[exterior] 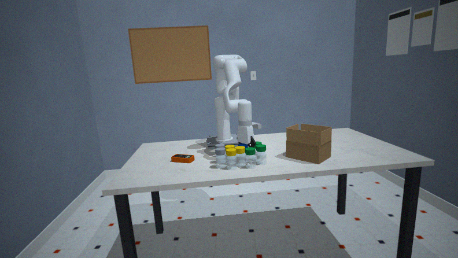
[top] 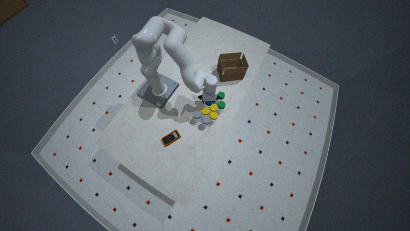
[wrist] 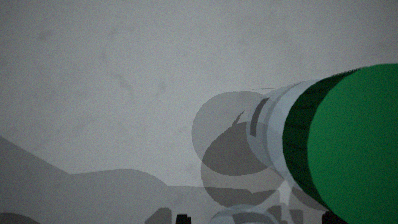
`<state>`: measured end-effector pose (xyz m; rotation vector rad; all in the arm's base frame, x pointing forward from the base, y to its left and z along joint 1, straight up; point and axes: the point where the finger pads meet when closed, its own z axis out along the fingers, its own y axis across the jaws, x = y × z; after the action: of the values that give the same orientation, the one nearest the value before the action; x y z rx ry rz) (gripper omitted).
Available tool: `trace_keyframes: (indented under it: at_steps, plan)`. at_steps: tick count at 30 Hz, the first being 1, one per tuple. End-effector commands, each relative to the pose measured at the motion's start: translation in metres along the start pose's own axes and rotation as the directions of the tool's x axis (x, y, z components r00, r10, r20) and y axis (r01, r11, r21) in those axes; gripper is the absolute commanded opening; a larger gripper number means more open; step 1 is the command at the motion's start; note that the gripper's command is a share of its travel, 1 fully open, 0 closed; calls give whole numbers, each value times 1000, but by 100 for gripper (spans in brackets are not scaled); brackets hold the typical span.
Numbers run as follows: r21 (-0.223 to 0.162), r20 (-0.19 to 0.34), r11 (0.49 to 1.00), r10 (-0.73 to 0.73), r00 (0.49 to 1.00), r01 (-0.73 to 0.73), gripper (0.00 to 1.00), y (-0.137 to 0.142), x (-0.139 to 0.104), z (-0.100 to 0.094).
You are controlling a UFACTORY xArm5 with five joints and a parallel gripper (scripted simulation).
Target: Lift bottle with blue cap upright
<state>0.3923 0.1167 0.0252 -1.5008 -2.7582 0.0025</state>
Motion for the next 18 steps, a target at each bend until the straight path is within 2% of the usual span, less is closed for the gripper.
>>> trace_keyframes:
  at_steps: [1, 18]
  plan:
    - [-3, 1, 1000, 0, 1000, 0, 79, 1, -2, -1]
    - [-3, 0, 1000, 0, 1000, 0, 79, 1, -13, 0]
